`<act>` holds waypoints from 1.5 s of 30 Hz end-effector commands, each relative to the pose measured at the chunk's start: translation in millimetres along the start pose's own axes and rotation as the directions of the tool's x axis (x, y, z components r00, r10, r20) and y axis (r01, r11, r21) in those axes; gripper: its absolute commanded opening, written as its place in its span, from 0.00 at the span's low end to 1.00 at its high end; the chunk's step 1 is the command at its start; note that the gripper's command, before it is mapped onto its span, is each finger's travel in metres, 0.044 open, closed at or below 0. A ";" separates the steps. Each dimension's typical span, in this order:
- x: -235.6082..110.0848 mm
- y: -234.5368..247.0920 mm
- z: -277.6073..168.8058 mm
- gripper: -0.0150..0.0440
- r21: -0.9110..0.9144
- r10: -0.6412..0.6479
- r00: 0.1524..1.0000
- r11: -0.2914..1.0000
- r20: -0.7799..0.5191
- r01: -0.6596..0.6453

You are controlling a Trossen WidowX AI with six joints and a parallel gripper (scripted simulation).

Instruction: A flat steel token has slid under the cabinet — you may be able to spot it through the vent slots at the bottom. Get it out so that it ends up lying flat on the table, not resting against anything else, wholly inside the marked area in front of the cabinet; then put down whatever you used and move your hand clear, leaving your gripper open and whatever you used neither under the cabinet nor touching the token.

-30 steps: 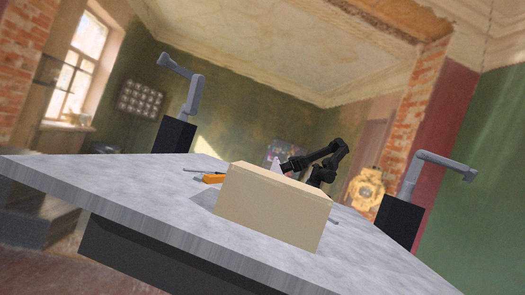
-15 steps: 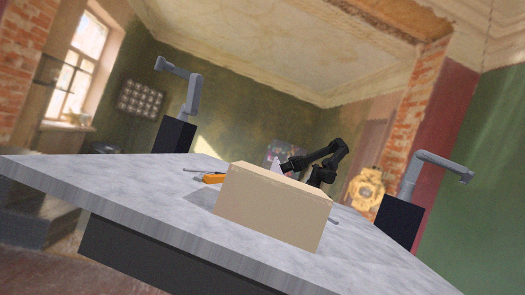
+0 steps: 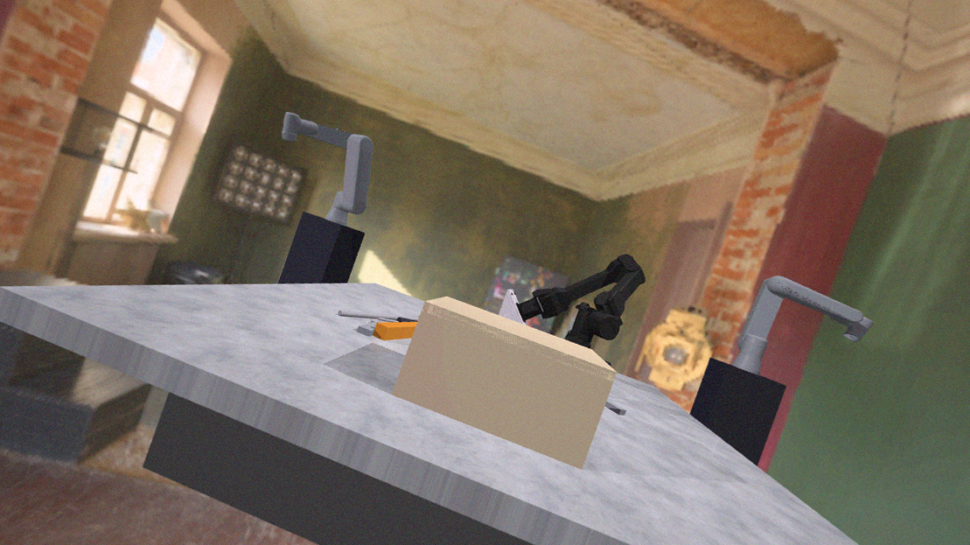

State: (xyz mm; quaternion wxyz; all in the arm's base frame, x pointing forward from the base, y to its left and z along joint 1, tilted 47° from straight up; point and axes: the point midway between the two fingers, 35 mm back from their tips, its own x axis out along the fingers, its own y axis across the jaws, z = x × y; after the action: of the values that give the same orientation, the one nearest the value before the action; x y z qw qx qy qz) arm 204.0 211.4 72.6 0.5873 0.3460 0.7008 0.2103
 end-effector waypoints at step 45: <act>-0.2 3.0 45.9 0.25 -0.054 -0.002 1.000 0.999 -0.002 0.002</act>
State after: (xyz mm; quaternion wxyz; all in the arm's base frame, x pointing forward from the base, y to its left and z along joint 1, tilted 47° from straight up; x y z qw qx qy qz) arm 243.6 208.1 65.3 0.5964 0.3292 0.6959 0.2274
